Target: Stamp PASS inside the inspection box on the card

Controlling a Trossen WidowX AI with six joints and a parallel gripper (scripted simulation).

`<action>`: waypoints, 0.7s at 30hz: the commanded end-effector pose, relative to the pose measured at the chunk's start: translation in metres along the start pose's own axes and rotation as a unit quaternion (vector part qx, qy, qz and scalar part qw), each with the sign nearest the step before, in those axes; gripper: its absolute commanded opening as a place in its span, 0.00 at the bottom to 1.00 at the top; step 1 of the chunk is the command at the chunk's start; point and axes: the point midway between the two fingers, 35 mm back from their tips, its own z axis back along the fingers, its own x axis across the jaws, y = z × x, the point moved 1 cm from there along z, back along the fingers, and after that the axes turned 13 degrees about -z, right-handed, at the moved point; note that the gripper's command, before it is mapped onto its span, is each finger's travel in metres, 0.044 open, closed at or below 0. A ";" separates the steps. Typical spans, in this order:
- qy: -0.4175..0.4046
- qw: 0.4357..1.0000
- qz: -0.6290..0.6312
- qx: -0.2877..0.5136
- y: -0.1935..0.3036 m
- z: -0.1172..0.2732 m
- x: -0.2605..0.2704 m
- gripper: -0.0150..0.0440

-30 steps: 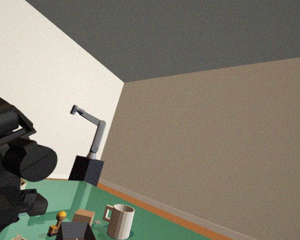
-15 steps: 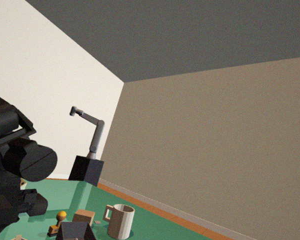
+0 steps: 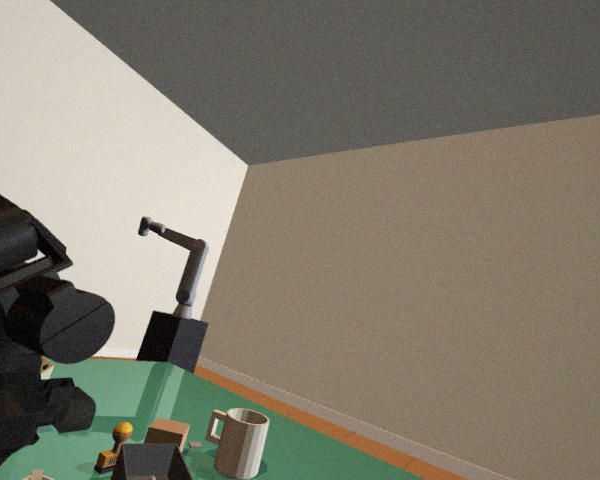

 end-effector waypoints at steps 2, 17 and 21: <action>0.002 1.000 -0.002 0.001 -0.001 -0.002 -0.001 0.25; 0.002 1.000 -0.002 0.001 -0.001 -0.001 -0.001 0.25; 0.002 1.000 -0.002 0.001 -0.001 0.000 -0.001 0.25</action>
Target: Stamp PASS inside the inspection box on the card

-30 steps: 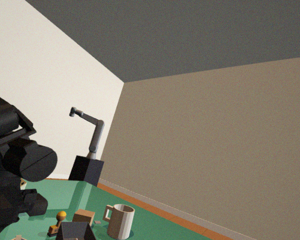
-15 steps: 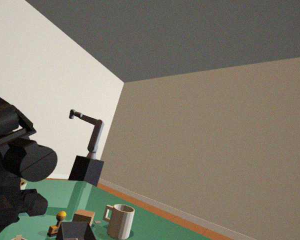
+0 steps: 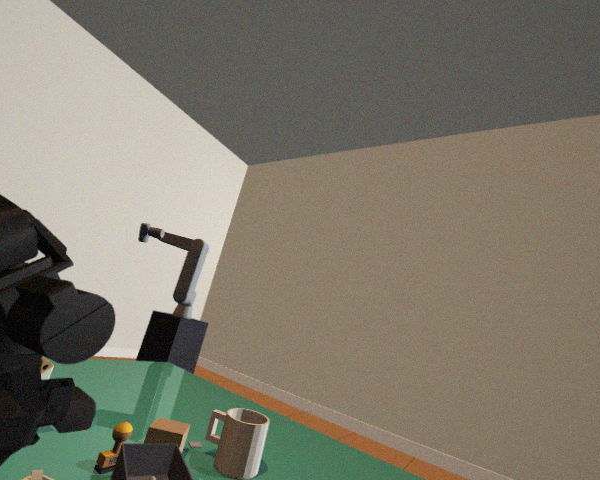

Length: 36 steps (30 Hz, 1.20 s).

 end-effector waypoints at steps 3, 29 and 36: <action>0.002 1.000 -0.002 0.001 0.000 0.001 -0.001 0.25; 0.001 1.000 -0.002 0.001 -0.001 0.026 0.000 0.25; 0.001 1.000 -0.002 0.001 -0.001 0.037 0.001 0.25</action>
